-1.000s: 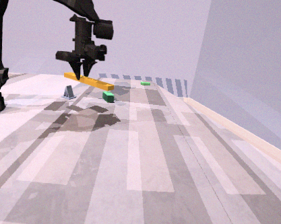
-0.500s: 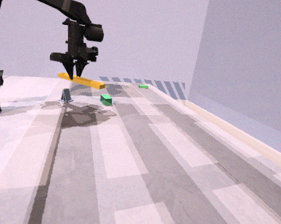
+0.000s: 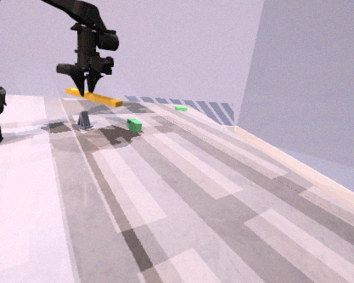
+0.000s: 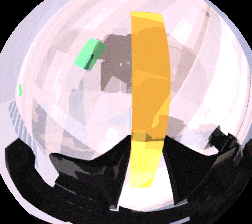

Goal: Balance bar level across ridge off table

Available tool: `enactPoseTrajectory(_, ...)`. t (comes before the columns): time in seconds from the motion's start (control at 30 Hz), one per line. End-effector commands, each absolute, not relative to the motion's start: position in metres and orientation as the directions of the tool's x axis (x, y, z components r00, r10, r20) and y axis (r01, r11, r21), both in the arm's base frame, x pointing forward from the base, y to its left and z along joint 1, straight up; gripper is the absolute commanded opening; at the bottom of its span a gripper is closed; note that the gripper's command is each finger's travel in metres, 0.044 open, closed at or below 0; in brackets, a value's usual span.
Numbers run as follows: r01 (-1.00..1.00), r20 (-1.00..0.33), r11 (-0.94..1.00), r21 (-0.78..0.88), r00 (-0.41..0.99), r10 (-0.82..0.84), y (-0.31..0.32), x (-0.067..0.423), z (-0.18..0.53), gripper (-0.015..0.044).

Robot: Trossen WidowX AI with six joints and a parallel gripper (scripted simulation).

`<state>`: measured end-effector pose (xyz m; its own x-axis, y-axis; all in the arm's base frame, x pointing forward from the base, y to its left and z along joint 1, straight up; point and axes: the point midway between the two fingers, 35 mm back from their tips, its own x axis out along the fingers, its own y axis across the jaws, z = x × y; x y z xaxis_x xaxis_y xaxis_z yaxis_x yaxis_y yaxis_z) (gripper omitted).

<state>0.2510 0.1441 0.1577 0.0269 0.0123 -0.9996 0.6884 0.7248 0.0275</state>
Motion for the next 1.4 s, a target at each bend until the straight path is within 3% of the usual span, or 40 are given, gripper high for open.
enactPoseTrajectory(0.0, 0.684, -1.0, 0.729, 0.026, 0.022, 0.015, 0.156, 0.24, 0.157, 0.0)
enactPoseTrajectory(0.3, 0.67, -1.0, 0.742, 0.026, 0.02, 0.016, 0.176, 0.22, 0.157, 0.0)
enactPoseTrajectory(1.37, 0.67, -1.0, 0.742, 0.026, 0.02, 0.016, 0.177, 0.221, 0.114, 0.0)
